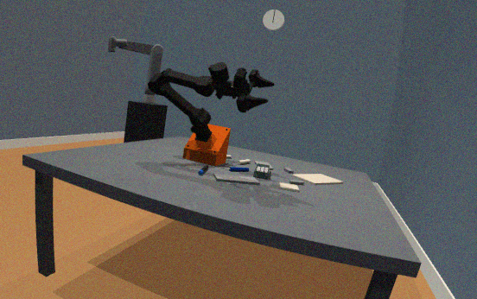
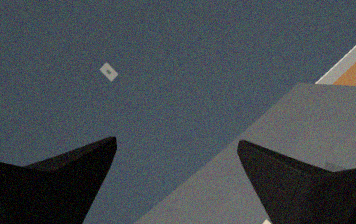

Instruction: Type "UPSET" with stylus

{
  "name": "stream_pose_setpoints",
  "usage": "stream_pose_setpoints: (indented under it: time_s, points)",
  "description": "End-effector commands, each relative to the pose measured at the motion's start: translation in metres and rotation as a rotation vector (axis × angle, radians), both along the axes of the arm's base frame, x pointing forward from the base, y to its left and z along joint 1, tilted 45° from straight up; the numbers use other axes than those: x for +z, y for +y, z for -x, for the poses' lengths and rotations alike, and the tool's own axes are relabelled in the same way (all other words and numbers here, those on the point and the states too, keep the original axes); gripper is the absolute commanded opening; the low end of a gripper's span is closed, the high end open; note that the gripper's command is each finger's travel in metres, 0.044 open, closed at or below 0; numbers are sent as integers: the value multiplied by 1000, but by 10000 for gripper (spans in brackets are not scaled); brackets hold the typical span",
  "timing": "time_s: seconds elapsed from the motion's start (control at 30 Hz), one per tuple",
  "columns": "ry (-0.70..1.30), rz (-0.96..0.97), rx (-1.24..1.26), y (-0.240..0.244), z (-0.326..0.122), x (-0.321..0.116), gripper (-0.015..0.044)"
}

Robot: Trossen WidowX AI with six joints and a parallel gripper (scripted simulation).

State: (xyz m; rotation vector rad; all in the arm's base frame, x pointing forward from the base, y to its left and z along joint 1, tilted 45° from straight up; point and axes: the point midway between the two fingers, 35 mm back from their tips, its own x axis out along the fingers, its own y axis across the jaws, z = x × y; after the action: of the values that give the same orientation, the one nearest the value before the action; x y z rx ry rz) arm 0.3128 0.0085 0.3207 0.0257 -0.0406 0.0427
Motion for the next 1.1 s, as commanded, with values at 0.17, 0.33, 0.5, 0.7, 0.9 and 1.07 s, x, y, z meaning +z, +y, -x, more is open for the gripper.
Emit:
stream_pose_setpoints:
  time_s: [0.17,0.33,0.5,0.7,0.9,1.07]
  points:
    - [290,16,-29,10,-34,-69,282]
    - [603,65,-89,19,-53,-147,151]
    - [895,160,-176,24,-54,-221,20]
    - [1207,357,-291,24,-35,-298,0]
    - [1464,639,-402,15,-4,-356,0]
    - [1581,836,-456,8,14,-381,0]
